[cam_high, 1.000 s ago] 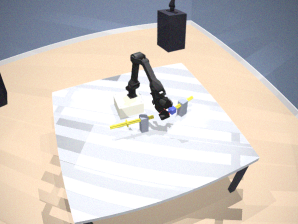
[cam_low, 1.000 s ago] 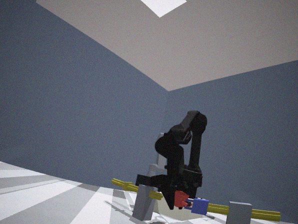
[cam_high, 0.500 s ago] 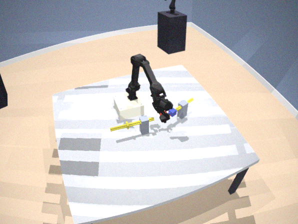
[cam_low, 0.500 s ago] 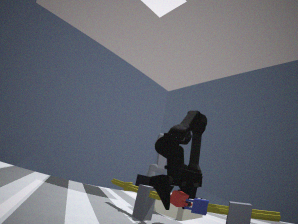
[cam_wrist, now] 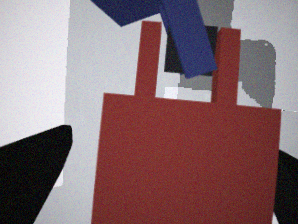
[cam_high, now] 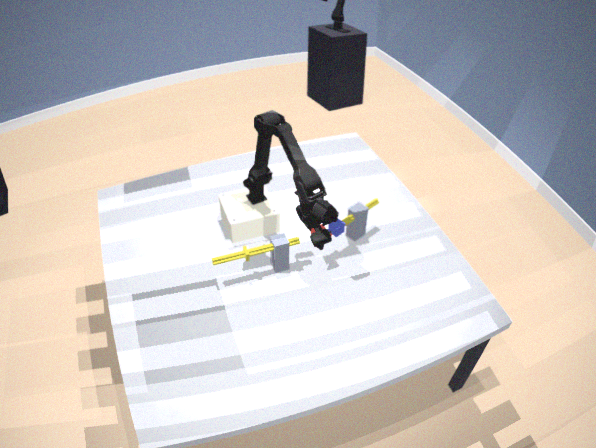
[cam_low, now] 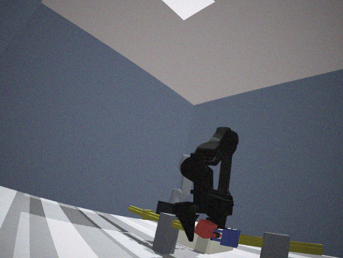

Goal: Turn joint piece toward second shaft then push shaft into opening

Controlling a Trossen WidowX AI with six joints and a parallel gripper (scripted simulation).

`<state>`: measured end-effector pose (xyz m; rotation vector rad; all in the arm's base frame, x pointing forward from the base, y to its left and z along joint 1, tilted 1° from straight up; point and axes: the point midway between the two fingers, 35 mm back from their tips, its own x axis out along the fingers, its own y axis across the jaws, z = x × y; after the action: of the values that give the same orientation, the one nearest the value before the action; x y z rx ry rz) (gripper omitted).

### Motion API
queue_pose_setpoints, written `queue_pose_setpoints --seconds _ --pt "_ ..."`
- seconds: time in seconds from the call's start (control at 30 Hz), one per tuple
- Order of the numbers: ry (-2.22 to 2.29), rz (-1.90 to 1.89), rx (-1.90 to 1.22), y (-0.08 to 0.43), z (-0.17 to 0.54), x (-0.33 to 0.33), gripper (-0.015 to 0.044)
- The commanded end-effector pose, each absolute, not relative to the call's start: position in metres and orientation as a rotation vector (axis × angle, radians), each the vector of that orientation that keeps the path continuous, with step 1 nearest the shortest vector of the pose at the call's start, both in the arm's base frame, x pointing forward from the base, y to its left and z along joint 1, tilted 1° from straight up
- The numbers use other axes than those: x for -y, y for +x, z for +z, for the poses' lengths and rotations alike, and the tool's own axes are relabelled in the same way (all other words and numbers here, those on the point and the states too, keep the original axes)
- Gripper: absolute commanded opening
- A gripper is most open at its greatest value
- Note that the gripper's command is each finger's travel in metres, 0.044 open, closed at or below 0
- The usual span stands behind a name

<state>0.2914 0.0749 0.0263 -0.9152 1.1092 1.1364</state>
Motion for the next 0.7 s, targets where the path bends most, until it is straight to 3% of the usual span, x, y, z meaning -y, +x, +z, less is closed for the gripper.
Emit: queue_pose_setpoints --seconds 0.0,0.3,0.67 --pt "-0.976 1.106 -1.19 0.293 0.031 -0.078 0.044" --pt "-1.191 0.972 -1.396 0.292 0.053 -0.079 0.044" --pt "-1.204 0.961 -1.411 0.293 0.055 -0.08 0.044"
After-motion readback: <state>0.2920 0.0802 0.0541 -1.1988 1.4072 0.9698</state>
